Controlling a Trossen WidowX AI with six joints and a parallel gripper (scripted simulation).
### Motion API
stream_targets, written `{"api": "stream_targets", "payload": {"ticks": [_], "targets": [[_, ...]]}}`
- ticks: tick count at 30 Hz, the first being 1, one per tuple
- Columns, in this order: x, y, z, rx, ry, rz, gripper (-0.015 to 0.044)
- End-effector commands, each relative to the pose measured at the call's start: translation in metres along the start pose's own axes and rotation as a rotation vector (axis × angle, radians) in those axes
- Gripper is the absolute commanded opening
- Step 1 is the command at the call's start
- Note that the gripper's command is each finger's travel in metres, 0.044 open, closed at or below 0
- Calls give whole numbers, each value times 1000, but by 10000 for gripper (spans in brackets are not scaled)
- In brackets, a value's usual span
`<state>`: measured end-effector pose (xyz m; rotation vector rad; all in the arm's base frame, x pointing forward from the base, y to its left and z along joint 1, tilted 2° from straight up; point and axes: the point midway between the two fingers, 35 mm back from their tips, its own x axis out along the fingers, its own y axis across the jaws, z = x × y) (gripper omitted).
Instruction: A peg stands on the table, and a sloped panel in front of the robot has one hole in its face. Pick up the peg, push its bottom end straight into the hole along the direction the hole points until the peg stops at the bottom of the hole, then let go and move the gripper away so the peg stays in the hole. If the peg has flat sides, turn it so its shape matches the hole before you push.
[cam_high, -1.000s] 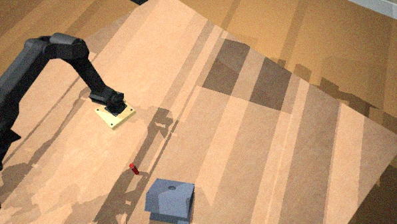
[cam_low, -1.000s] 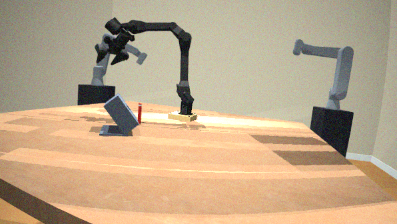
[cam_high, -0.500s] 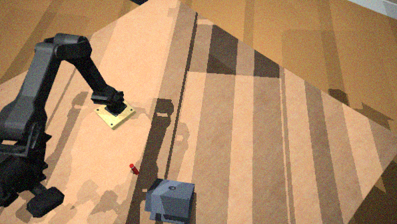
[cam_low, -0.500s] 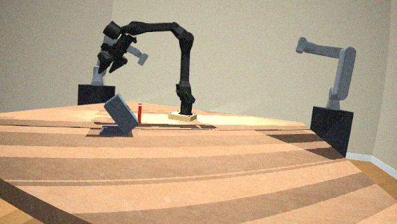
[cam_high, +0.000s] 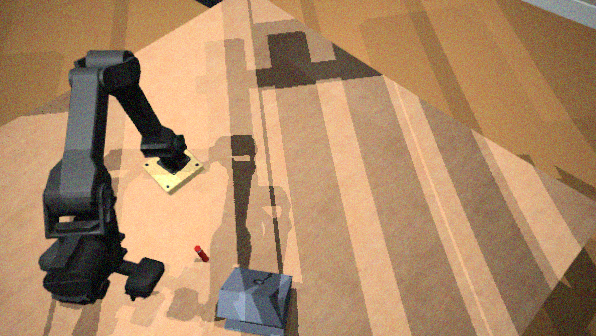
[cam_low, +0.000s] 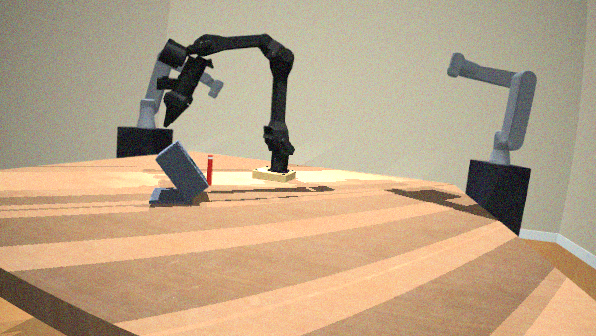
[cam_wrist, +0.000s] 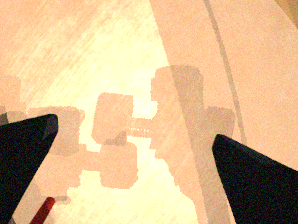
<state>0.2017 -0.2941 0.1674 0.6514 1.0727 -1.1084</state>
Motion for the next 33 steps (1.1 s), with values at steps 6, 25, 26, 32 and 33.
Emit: {"api": "stream_targets", "payload": {"ticks": [6,25,26,32,33], "targets": [[0,38,-38,-201,106,84,440],[-9,93,-126,-591,327,241,440],[-9,94,-127,-593,328,242,440],[-5,95,-128,-593,328,242,440],[-4,95,-128,-593,328,242,440]]}}
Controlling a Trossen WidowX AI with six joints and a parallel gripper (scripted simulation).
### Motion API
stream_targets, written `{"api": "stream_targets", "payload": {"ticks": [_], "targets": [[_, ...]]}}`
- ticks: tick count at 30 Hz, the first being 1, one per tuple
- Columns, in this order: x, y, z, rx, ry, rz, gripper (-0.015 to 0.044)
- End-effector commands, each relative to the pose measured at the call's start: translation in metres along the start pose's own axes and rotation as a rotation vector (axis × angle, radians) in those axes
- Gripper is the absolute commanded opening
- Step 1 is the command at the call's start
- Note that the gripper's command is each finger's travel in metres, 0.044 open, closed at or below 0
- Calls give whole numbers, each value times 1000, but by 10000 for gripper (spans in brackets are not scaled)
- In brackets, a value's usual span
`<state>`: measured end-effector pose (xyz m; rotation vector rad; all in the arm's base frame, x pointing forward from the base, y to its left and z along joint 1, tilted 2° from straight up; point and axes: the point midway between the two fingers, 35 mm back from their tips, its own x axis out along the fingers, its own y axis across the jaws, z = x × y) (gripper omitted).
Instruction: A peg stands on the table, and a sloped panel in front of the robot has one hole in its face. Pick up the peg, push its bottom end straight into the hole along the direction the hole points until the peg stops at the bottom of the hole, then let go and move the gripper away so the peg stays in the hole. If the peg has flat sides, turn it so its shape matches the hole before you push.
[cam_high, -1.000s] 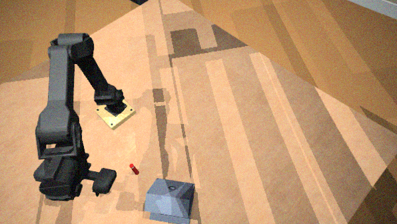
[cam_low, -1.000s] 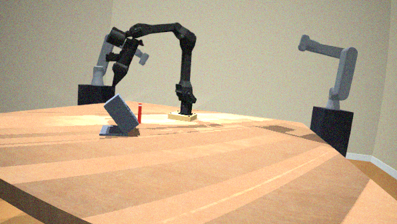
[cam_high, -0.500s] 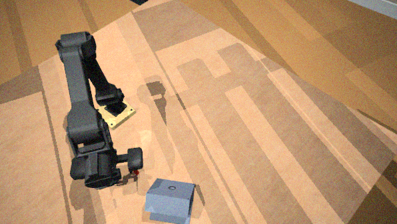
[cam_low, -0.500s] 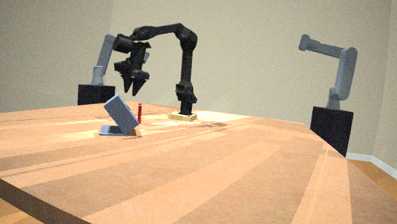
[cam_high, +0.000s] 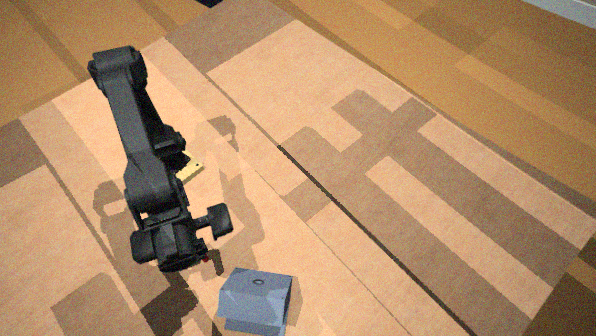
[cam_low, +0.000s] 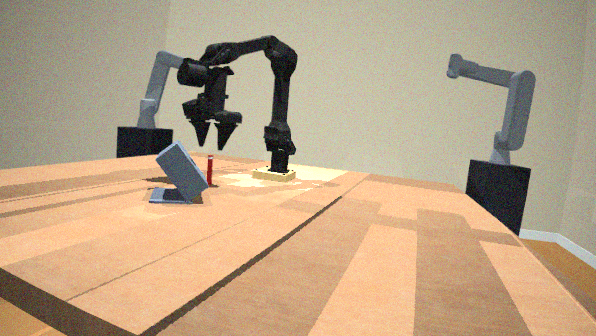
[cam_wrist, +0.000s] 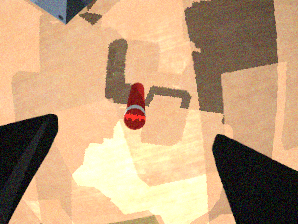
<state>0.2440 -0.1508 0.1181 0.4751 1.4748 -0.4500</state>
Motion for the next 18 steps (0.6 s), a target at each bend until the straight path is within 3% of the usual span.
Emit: {"api": "stream_targets", "payload": {"ticks": [1,18], "targets": [[5,1,0,-9,3,5,440],[33,2,1,-9,3,5,440]]}}
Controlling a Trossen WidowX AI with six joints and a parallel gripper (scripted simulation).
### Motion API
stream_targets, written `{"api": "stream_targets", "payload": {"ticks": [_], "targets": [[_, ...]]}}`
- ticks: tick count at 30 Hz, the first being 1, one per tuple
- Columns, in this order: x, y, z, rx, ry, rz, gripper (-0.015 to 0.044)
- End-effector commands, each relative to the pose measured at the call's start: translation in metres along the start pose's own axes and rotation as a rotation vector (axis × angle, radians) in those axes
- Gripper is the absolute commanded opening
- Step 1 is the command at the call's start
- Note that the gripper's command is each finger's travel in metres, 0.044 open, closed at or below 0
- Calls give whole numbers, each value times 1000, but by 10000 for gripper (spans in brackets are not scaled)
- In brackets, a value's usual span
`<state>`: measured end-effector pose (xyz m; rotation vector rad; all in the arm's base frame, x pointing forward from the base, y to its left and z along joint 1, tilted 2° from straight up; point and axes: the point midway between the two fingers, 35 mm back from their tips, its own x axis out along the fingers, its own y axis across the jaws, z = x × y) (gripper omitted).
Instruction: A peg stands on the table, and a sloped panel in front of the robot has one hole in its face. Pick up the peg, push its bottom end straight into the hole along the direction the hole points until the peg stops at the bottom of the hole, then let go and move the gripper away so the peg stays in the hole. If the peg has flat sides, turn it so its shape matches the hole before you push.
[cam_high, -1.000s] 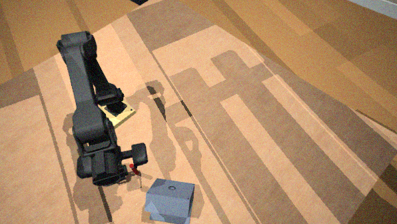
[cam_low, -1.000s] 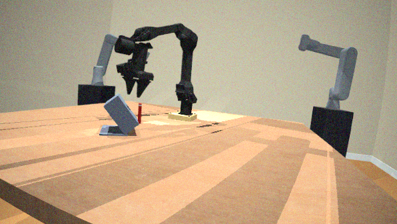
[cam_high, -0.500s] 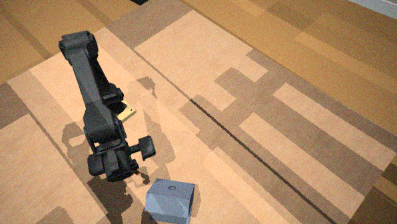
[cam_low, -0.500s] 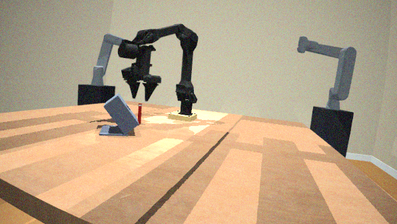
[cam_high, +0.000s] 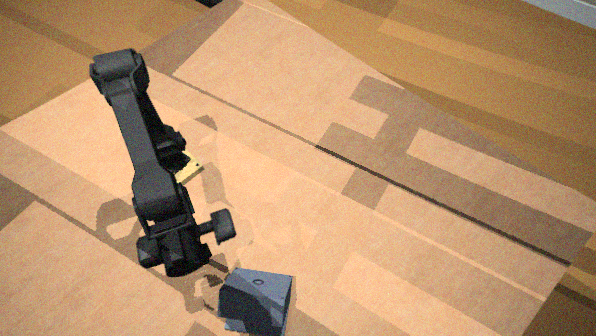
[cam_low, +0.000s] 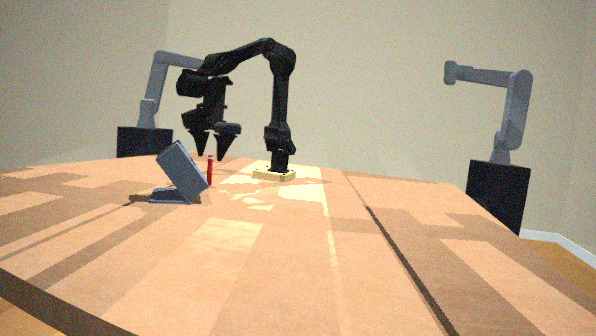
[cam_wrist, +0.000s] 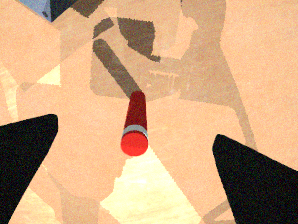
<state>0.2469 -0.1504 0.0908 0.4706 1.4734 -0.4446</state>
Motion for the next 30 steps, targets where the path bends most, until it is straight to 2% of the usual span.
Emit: {"api": "stream_targets", "payload": {"ticks": [1,19,30], "targets": [[7,1,0,-3,5,4,440],[34,1,-3,-3,5,4,440],[30,0,-2,-4,2,0,151]]}}
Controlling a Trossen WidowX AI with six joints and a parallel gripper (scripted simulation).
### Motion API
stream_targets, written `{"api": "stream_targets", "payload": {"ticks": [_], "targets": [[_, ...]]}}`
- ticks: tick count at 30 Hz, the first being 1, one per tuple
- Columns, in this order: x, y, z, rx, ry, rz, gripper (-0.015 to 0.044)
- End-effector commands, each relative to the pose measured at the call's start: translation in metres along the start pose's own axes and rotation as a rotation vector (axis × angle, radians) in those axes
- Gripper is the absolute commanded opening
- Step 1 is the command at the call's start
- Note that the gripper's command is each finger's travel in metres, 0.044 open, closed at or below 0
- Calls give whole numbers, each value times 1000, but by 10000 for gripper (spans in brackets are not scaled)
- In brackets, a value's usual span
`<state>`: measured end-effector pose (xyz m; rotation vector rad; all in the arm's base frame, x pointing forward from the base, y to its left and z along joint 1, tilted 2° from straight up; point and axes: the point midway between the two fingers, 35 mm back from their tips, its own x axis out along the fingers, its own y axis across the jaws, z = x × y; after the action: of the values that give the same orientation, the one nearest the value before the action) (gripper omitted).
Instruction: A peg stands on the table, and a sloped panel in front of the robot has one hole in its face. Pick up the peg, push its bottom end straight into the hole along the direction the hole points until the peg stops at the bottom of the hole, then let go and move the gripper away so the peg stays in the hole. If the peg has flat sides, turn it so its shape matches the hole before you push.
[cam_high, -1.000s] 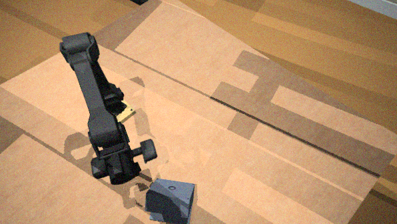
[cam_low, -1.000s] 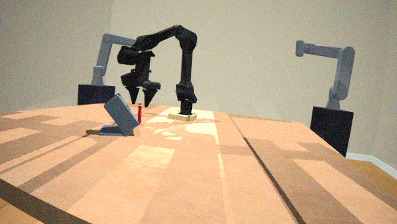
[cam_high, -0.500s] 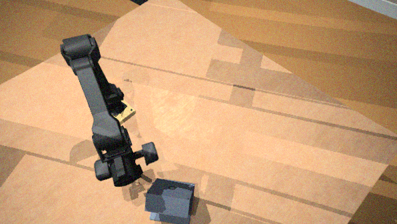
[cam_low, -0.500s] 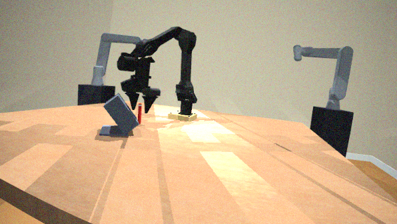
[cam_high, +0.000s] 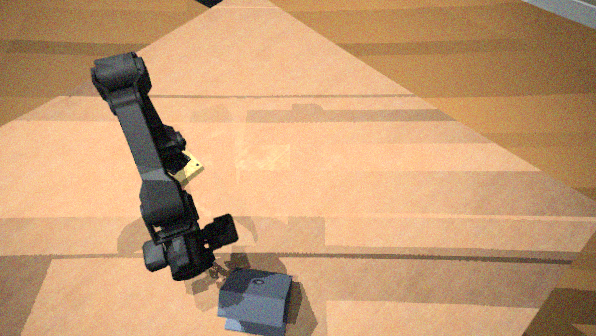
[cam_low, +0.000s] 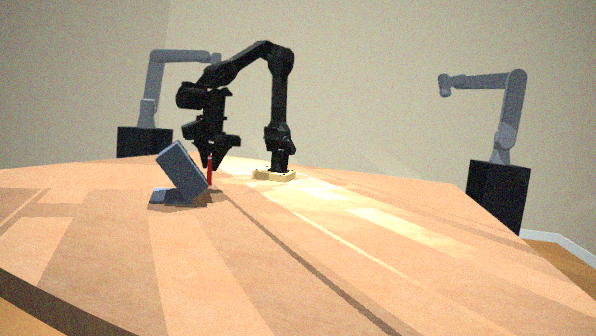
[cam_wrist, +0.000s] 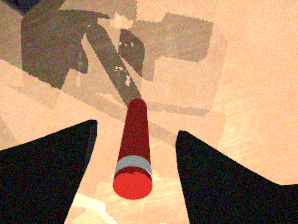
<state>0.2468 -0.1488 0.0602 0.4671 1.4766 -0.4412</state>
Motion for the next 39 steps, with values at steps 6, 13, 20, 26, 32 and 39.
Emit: {"api": "stream_targets", "payload": {"ticks": [6,13,20,26,32,39], "targets": [[-1,0,0,0,0,1,33],[-4,0,1,0,0,1,0],[-29,0,3,1,0,2,0],[-52,0,3,1,1,3,0],[-72,-1,3,1,2,4,0],[-80,-1,2,-7,1,-1,0]]}}
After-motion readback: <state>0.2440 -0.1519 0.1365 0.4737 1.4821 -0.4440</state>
